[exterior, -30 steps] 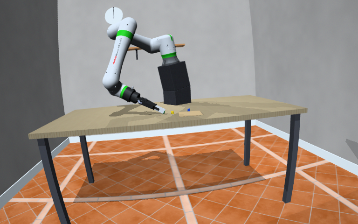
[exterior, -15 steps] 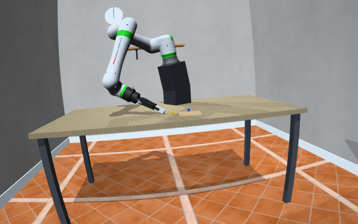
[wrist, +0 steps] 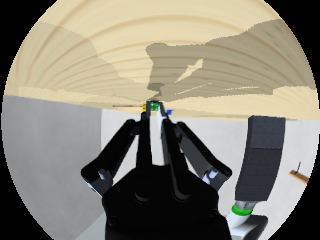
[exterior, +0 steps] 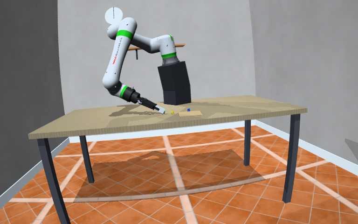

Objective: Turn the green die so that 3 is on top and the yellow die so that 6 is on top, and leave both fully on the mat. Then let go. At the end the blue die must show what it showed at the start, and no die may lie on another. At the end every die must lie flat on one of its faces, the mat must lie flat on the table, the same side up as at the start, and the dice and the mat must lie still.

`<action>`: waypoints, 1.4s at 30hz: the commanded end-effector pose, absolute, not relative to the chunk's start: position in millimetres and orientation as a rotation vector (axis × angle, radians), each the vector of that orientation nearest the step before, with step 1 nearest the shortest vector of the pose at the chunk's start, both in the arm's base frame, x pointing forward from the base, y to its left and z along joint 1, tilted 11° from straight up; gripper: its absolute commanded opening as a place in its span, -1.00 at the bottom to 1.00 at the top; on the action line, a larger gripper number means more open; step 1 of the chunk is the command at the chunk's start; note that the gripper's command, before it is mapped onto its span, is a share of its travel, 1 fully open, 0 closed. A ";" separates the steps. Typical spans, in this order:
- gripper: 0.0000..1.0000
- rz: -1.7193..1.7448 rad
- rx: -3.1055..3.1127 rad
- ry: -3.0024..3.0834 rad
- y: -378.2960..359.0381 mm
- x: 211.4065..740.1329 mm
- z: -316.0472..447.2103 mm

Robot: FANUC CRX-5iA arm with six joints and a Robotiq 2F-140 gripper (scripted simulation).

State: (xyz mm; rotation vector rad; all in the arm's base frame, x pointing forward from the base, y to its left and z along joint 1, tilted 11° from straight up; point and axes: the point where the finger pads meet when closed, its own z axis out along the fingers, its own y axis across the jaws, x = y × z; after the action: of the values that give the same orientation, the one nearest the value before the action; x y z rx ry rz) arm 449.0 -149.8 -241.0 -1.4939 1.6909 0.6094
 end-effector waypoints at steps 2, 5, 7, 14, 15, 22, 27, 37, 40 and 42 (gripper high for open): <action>-0.82 0.609 -1.494 1.691 -149.9 449.1 -240.9; -0.77 0.609 -1.494 1.691 -149.9 449.1 -240.9; -0.77 0.609 -1.494 1.691 -149.9 449.1 -240.9; -0.67 0.609 -1.494 1.691 -149.9 449.1 -240.9; -0.67 0.609 -1.494 1.691 -149.9 449.1 -240.9; -0.63 0.609 -1.494 1.691 -149.9 449.1 -240.9; -0.63 0.609 -1.494 1.691 -149.9 449.1 -240.9; -0.63 0.609 -1.494 1.691 -149.9 449.1 -240.9; -0.63 0.609 -1.494 1.691 -149.9 449.1 -240.9; -0.63 0.609 -1.494 1.691 -149.9 449.1 -240.9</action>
State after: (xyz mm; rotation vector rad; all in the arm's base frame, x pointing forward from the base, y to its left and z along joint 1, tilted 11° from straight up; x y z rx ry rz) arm 449.0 -149.8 -241.0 -1.4939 1.6909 0.6094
